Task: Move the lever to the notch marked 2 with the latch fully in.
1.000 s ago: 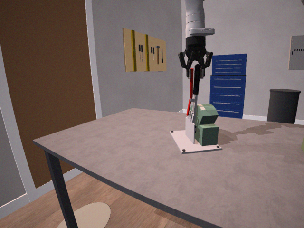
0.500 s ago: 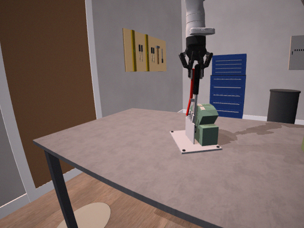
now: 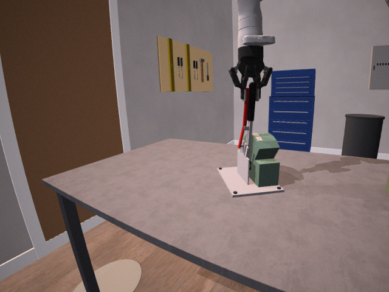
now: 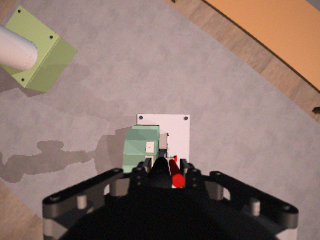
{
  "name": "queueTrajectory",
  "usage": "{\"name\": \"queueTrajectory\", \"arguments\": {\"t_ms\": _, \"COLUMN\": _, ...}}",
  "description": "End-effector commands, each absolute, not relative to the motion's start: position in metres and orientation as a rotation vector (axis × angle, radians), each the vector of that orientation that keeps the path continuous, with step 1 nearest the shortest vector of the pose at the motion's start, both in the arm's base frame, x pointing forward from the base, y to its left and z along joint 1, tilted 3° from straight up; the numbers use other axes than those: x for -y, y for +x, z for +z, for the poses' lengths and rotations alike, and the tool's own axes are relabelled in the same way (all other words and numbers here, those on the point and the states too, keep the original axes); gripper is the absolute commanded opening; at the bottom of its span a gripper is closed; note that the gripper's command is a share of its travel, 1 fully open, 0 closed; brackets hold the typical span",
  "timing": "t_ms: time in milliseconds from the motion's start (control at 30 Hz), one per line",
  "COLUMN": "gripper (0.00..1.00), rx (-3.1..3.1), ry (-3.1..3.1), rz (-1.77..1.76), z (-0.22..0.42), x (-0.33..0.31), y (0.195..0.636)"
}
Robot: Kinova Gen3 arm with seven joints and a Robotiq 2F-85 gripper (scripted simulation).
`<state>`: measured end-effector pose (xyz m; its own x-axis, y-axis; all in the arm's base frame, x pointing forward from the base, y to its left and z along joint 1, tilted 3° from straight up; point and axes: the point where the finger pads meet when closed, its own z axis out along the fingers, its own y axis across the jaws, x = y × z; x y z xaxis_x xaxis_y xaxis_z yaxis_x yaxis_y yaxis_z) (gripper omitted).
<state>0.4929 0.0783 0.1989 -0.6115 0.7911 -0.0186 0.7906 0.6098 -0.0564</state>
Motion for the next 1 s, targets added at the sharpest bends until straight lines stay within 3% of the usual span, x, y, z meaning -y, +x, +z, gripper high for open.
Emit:
{"name": "queueTrajectory", "arguments": {"t_ms": 0, "gripper": 0.0, "rx": 2.817, "ry": -1.373, "rz": 0.082, "z": 0.196, "x": -0.081, "y": 0.495}}
{"name": "queueTrajectory", "arguments": {"t_ms": 967, "gripper": 0.0, "rx": 2.817, "ry": -1.377, "rz": 0.086, "z": 0.198, "x": -0.071, "y": 0.502}}
